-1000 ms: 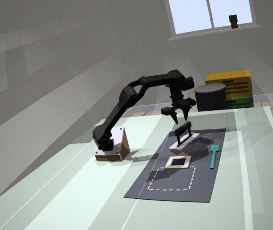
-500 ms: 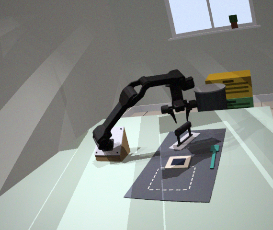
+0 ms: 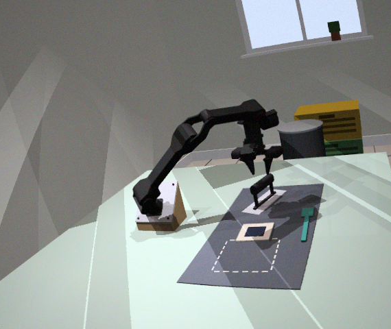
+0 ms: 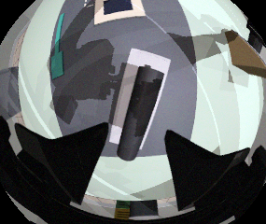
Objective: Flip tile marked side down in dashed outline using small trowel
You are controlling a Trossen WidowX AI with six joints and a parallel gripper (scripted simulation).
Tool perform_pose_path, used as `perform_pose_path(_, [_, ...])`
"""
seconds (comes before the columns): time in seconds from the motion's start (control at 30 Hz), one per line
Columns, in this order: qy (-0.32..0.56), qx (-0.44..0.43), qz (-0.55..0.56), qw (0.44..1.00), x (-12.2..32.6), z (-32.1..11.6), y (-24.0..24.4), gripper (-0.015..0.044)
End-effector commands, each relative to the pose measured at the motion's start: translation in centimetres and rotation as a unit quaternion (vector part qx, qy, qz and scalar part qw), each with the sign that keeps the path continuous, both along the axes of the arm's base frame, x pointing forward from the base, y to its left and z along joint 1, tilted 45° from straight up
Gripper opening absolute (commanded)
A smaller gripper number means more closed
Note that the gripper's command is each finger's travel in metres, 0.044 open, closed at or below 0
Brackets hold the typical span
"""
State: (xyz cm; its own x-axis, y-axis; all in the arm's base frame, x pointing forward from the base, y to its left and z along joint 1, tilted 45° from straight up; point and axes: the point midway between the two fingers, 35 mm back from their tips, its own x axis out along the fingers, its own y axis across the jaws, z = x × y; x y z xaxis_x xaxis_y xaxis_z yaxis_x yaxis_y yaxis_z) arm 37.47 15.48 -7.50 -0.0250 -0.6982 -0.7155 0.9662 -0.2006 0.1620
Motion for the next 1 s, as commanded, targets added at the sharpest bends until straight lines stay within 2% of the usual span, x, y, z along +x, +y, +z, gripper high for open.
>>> perform_pose_path(0.0, [-0.038,0.0,-0.043,0.998,-0.1,-0.1,0.0,0.027])
perform_pose_path(0.97, [-0.046,-0.001,-0.051,0.998,-0.1,-2.8,-2.6,0.027])
